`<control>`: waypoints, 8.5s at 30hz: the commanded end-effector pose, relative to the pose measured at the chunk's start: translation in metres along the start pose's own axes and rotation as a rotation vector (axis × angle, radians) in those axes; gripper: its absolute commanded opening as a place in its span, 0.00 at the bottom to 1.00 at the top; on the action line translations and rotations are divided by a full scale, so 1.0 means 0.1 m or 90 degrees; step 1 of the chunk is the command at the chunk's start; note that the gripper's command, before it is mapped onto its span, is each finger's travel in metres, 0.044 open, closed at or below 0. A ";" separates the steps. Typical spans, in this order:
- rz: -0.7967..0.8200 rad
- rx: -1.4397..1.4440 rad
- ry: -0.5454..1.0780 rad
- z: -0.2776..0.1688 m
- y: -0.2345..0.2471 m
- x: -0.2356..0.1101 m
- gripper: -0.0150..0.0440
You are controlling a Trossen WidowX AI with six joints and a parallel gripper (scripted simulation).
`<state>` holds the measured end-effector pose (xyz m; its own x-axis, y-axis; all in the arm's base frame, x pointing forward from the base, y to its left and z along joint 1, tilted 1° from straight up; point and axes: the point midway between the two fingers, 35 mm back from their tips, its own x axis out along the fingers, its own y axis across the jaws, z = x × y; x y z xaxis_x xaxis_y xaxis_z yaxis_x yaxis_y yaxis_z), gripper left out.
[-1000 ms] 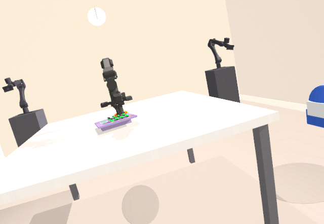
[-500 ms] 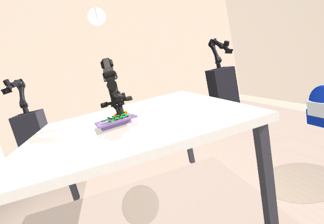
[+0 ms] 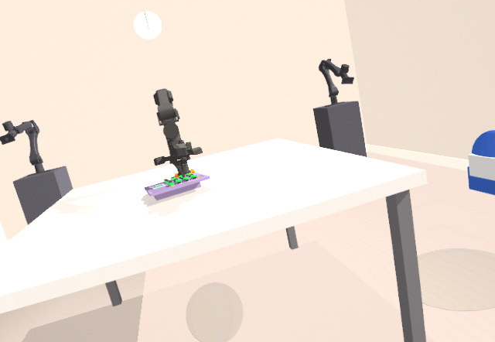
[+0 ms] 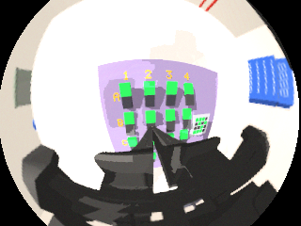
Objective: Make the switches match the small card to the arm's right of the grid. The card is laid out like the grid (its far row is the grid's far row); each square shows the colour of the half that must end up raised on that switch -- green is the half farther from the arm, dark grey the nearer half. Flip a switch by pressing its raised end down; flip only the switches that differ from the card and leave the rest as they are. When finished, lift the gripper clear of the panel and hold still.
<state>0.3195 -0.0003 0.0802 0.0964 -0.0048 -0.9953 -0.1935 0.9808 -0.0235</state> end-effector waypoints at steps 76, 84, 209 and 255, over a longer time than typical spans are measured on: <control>0.000 -0.002 -0.001 0.01 -0.62 -0.04 0.25; 0.000 -0.002 -0.001 0.01 -0.62 -0.03 0.25; 0.004 -0.002 0.033 -0.19 0.32 -0.02 0.25; 0.003 -0.002 0.033 -0.18 0.00 -0.28 0.25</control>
<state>0.3008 -0.0026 0.1265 0.0836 -0.0057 -0.9965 -0.1899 0.9816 -0.0215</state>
